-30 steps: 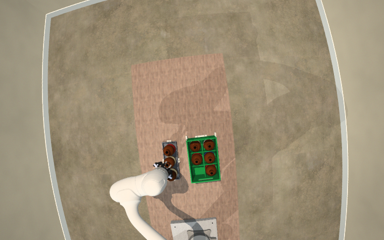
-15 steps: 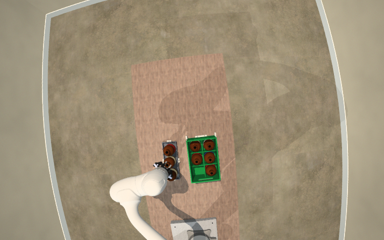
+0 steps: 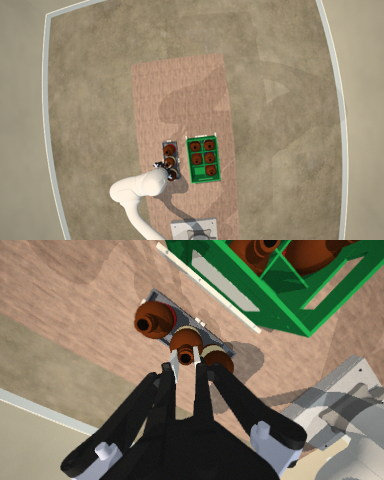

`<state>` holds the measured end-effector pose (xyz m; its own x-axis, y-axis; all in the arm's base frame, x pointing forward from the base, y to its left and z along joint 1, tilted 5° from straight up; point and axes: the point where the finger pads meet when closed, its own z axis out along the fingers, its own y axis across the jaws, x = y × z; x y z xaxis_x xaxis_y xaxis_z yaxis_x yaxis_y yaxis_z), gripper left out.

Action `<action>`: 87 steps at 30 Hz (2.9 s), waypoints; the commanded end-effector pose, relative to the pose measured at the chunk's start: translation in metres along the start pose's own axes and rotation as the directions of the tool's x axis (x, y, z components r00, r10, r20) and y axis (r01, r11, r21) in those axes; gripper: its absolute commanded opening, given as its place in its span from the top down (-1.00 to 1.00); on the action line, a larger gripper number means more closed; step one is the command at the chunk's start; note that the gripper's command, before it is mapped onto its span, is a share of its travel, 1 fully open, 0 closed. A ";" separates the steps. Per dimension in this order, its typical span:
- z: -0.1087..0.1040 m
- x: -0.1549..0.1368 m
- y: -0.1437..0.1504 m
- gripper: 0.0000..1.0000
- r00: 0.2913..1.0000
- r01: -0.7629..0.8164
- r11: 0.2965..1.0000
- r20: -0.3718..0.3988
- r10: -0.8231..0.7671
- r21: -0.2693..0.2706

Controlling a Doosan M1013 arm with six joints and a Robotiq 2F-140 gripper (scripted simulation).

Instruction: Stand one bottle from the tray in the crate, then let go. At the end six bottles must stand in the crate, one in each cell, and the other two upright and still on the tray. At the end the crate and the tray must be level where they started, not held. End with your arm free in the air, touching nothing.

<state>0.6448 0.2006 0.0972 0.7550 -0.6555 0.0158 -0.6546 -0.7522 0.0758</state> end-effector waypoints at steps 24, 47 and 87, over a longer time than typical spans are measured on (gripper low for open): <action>-0.024 -0.001 0.005 1.00 1.000 -0.006 1.000 0.006 0.006 -0.006; -0.033 -0.001 0.006 1.00 1.000 -0.006 1.000 0.006 0.006 -0.006; -0.033 -0.001 0.006 1.00 1.000 -0.006 1.000 0.006 0.006 -0.006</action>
<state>0.6381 0.1980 0.1228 0.7532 -0.6578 0.0085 -0.6557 -0.7496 0.0907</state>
